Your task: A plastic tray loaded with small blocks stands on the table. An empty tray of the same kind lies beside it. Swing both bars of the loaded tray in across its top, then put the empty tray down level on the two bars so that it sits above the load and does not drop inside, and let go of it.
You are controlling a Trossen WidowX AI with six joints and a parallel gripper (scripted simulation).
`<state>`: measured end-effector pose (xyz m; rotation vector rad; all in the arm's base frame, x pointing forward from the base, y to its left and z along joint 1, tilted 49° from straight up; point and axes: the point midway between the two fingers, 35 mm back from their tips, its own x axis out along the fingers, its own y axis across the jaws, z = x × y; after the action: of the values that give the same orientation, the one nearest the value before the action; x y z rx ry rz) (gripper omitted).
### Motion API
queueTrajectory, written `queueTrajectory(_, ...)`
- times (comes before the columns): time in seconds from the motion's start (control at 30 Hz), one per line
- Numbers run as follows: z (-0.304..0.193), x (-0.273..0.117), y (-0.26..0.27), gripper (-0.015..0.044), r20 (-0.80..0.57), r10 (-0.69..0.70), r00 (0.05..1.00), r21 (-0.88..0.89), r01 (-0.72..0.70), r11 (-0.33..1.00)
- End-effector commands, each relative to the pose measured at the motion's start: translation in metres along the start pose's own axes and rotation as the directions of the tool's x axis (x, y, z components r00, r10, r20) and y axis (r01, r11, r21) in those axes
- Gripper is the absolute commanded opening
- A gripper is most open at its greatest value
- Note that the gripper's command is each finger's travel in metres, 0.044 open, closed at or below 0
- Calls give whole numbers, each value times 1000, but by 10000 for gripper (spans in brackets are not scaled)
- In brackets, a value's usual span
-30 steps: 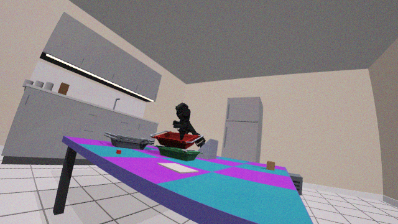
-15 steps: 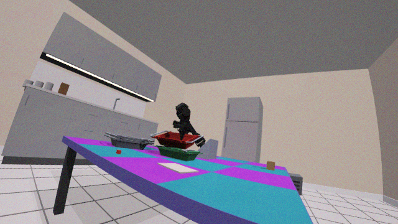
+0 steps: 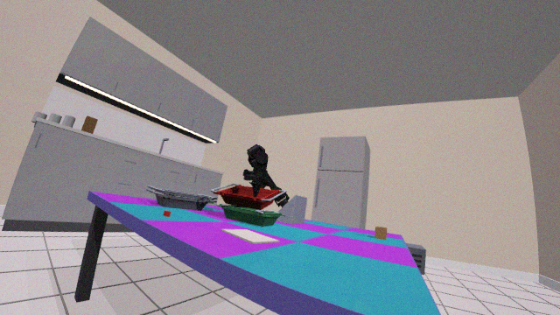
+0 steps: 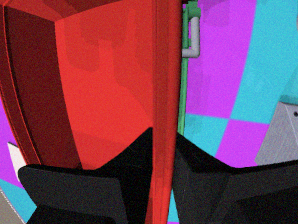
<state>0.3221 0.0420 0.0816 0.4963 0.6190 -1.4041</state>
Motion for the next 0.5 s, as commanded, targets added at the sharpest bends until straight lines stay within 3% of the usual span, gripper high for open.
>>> queueTrajectory(0.0, -2, 4, -5, 0, -5, -20, 1000, -10, 20, 1000)
queueTrajectory(0.47, -5, 9, -9, 0, -5, -20, 1000, -10, 20, 1000)
